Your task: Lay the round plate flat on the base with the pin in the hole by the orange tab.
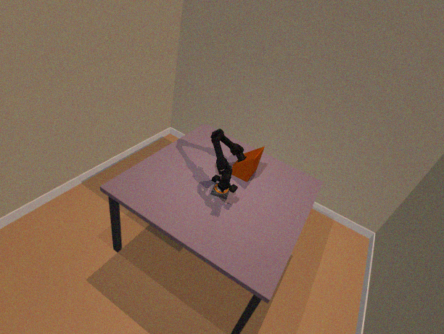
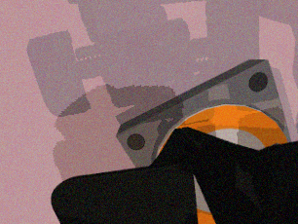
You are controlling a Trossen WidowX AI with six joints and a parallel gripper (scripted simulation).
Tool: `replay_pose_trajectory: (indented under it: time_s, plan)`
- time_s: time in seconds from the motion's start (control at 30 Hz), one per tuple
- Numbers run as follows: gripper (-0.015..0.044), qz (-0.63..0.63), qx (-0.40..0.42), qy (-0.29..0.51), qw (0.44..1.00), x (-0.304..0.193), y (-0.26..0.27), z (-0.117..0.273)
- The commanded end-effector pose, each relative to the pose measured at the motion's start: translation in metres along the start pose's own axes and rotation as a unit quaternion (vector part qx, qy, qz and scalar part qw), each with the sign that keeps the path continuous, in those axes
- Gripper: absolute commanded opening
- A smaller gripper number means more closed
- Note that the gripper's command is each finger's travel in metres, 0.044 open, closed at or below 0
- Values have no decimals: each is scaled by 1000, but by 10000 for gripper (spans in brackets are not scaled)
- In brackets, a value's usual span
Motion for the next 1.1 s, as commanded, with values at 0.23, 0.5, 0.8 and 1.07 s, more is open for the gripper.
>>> replay_pose_trajectory:
  time_s: [0.23,0.5,0.8,1.07]
  plan:
    - [0,3,2,8,1000,-8,10,-4]
    - [0,3,2,8,1000,-11,13,-3]
    - [0,3,3,8,1000,-15,17,-2]
    - [0,3,3,9,1000,-18,20,-2]
Point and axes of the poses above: the point midway between the two fingers, 35 mm back from their tips, its own z axis back along the fingers, its own y axis across the jaws, x = y × z, the point moved 8 cm from there along z, back along the fingers, and after that the axes turned 8 degrees about z, right-handed, at the moved point
